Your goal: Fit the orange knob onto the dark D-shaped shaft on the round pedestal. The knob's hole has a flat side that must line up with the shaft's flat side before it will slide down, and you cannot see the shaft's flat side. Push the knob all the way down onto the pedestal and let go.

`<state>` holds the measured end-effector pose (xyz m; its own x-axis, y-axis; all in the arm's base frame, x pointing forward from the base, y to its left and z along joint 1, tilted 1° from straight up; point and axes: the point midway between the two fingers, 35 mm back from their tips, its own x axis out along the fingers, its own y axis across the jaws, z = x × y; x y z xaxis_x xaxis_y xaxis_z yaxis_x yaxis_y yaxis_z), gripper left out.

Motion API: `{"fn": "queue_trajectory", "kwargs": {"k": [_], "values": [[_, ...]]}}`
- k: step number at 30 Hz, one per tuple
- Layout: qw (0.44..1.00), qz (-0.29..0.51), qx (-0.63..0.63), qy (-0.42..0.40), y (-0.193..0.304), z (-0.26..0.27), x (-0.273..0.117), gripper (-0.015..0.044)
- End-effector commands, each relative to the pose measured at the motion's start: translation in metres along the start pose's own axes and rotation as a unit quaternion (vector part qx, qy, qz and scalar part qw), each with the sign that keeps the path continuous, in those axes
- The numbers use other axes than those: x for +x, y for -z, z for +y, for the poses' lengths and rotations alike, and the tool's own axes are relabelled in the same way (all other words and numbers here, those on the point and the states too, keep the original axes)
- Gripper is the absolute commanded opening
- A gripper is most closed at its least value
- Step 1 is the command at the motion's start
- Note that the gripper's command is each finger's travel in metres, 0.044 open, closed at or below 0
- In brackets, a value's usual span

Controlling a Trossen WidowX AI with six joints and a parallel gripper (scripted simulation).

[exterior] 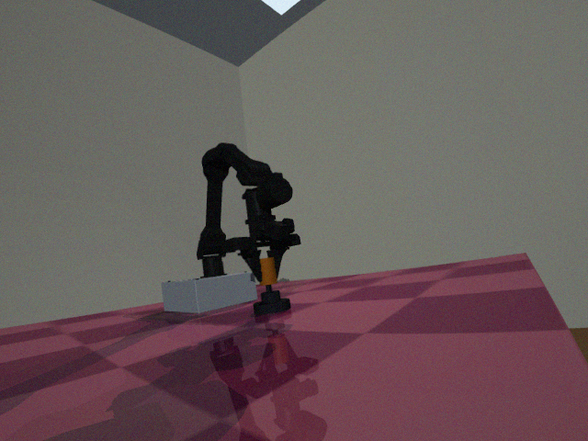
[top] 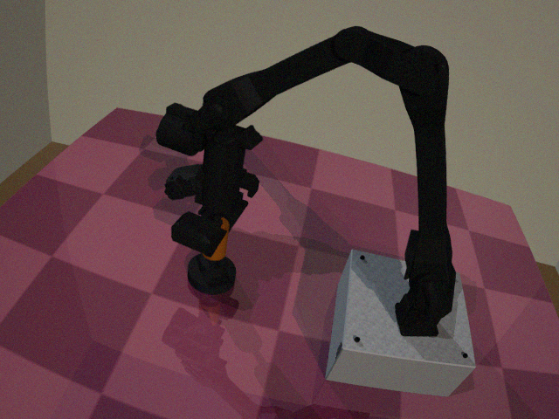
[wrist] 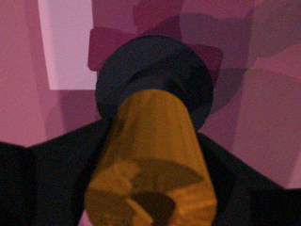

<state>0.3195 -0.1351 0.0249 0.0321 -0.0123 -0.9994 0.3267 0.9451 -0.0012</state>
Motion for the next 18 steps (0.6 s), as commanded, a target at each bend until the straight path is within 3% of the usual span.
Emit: {"fn": "queue_trajectory", "kwargs": {"k": [1,10,18], "values": [[1.0,-0.002,0.002,0.0,-0.0014,-0.0004,0.0,0.0],[1.0,-0.002,0.007,0.0,-0.0039,-0.0006,-0.0048,0.0],[0.994,-0.002,0.107,0.0,-0.0061,-0.0005,-0.0057,0.0]]}}
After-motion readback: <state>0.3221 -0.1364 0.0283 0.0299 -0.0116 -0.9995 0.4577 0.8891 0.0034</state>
